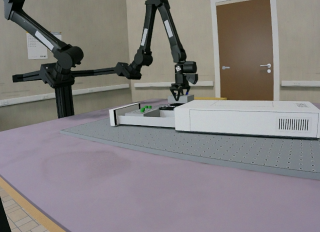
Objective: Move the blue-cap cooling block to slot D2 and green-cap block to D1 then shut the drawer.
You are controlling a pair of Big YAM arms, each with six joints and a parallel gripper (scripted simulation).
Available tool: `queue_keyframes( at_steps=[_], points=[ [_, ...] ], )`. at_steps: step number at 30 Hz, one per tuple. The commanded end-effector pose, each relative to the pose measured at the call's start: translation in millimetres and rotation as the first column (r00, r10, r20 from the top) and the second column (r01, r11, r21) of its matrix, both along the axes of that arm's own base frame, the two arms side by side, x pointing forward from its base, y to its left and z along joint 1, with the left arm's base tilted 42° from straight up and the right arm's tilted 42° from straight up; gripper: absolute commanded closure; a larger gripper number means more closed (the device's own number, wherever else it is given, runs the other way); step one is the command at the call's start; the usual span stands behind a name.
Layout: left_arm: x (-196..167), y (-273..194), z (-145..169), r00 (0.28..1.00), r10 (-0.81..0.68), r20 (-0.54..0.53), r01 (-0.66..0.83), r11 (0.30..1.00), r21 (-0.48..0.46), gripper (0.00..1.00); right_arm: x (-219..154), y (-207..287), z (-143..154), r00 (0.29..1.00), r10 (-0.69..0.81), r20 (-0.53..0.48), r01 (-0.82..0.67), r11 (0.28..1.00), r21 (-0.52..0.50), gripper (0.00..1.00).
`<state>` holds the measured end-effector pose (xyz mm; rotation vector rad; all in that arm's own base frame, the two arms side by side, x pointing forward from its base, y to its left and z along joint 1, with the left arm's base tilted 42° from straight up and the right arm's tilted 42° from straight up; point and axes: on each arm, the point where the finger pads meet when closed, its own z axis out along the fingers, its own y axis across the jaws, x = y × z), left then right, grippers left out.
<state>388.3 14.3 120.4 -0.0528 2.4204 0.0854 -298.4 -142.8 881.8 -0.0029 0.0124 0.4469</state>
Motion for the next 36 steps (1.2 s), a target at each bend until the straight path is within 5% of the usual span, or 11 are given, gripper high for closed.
queue_keyframes(
  at_steps=[1,36],
  points=[
    [6.8,1.1,18.0,0.998,-0.007,0.056,0.006,1.000,0.007,1.00,-10.4,-5.6,1.3,1.000,-0.001,0.016,0.001,1.000,0.007,1.00],
    [17.1,1.6,28.0,0.997,-0.006,0.075,0.005,1.000,0.006,1.00,-10.4,-5.6,1.3,1.000,-0.001,0.016,0.001,1.000,0.007,1.00]
  ],
)
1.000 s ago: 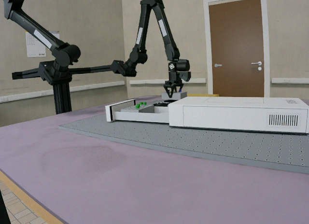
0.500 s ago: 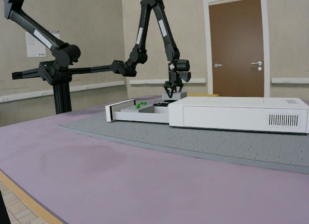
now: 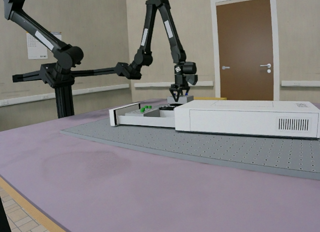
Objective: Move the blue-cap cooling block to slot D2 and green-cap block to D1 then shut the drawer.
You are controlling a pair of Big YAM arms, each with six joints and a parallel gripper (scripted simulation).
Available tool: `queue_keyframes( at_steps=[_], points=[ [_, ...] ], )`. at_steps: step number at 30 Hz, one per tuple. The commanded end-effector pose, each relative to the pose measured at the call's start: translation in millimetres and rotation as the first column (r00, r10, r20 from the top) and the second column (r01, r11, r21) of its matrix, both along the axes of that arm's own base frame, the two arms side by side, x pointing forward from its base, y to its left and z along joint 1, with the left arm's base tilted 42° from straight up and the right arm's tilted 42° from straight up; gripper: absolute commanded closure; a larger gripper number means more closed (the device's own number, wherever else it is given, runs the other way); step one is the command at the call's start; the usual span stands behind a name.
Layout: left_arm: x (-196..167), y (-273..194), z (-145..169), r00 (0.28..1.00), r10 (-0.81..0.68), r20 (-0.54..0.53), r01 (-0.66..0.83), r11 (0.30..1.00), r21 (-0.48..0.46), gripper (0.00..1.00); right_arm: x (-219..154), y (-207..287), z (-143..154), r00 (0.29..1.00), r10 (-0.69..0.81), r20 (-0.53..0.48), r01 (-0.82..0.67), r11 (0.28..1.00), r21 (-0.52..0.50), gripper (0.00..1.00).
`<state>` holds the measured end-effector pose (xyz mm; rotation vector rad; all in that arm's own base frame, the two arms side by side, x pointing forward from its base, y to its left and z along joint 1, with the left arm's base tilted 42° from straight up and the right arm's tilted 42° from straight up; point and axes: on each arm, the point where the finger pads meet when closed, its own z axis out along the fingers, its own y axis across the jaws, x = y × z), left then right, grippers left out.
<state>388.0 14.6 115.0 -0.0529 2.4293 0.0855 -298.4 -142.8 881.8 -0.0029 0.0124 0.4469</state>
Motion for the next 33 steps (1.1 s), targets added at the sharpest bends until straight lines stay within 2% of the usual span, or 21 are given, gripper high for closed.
queue_keyframes(
  at_steps=[1,33],
  points=[
    [17.5,1.5,33.5,0.996,-0.006,0.084,0.005,1.000,0.006,1.00,-10.4,-5.6,1.3,1.000,-0.001,0.016,0.001,1.000,0.007,1.00],
    [19.5,1.7,31.0,0.997,-0.005,0.074,0.005,1.000,0.006,1.00,-10.4,-5.6,1.3,1.000,-0.001,0.016,0.001,1.000,0.007,1.00]
  ],
)
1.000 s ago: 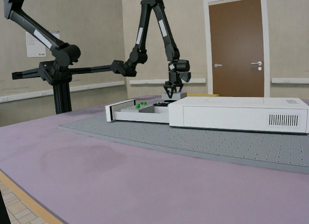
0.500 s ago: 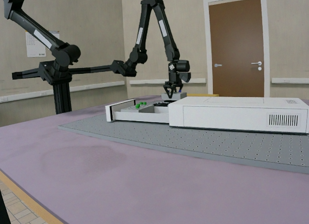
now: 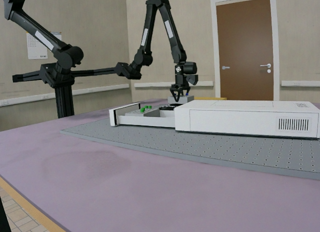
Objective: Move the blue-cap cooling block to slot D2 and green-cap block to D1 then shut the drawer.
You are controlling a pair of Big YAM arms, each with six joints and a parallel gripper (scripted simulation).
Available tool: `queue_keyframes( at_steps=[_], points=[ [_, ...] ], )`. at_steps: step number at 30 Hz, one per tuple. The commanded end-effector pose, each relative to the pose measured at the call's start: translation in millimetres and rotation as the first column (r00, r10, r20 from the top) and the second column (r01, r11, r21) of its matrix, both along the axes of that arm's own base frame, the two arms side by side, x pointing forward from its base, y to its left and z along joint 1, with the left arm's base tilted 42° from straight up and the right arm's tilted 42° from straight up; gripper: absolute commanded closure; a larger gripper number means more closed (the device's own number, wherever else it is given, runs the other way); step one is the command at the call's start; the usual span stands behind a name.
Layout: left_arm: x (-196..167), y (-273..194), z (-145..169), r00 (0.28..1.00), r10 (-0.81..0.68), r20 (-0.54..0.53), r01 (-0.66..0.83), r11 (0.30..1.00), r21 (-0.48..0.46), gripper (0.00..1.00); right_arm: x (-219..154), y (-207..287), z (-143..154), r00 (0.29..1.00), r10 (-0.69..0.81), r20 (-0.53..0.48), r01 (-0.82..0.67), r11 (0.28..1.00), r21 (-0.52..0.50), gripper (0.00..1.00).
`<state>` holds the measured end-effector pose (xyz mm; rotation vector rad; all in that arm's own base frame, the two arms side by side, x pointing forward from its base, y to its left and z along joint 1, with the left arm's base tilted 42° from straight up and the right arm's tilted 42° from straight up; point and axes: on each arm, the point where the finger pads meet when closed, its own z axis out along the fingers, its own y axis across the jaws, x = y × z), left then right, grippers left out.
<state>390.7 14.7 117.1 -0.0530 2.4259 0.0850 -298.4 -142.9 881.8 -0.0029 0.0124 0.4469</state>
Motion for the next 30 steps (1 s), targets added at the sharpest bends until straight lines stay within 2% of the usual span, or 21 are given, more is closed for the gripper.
queue_keyframes(
  at_steps=[1,30],
  points=[
    [17.1,1.7,28.7,0.997,-0.005,0.072,0.005,1.000,0.006,1.00,-10.4,-5.6,1.3,1.000,-0.001,0.016,0.001,1.000,0.007,1.00],
    [19.3,1.9,28.7,0.997,-0.005,0.076,0.005,1.000,0.007,1.00,-10.4,-5.6,1.3,1.000,-0.001,0.016,0.001,1.000,0.007,1.00]
  ],
)
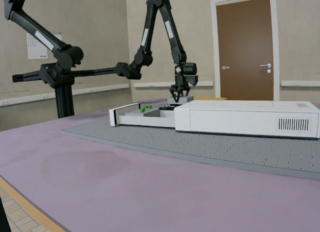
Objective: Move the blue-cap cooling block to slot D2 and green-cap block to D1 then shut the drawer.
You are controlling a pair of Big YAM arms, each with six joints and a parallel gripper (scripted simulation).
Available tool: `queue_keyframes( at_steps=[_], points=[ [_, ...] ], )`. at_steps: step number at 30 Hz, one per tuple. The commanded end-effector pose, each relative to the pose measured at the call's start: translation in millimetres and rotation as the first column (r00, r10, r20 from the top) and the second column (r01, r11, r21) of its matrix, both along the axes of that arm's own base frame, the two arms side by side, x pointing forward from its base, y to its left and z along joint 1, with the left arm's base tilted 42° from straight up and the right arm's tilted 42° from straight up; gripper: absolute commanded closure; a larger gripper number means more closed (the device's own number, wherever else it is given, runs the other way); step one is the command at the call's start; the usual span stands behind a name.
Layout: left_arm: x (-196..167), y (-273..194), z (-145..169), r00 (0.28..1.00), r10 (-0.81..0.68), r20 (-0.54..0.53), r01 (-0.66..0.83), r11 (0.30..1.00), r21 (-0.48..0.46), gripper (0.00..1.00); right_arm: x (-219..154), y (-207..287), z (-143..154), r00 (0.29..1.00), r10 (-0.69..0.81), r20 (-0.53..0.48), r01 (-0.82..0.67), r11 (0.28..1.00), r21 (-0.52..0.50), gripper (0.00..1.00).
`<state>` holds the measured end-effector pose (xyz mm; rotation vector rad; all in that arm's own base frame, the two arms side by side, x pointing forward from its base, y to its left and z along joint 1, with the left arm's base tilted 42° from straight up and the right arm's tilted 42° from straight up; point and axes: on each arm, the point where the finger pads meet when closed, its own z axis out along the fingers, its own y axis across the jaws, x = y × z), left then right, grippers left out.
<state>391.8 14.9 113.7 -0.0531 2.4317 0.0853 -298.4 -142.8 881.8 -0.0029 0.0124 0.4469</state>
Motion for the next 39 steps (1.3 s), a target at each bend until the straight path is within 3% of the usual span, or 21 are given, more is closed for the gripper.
queue_keyframes(
  at_steps=[1,39],
  points=[
    [18.4,1.7,30.7,0.997,-0.005,0.079,0.005,1.000,0.007,1.00,-10.4,-5.6,1.3,1.000,-0.001,0.016,0.001,1.000,0.007,1.00],
    [22.2,2.3,24.1,0.997,-0.005,0.071,0.005,1.000,0.007,1.00,-10.4,-5.6,1.3,1.000,-0.001,0.016,0.001,1.000,0.007,1.00]
  ],
)
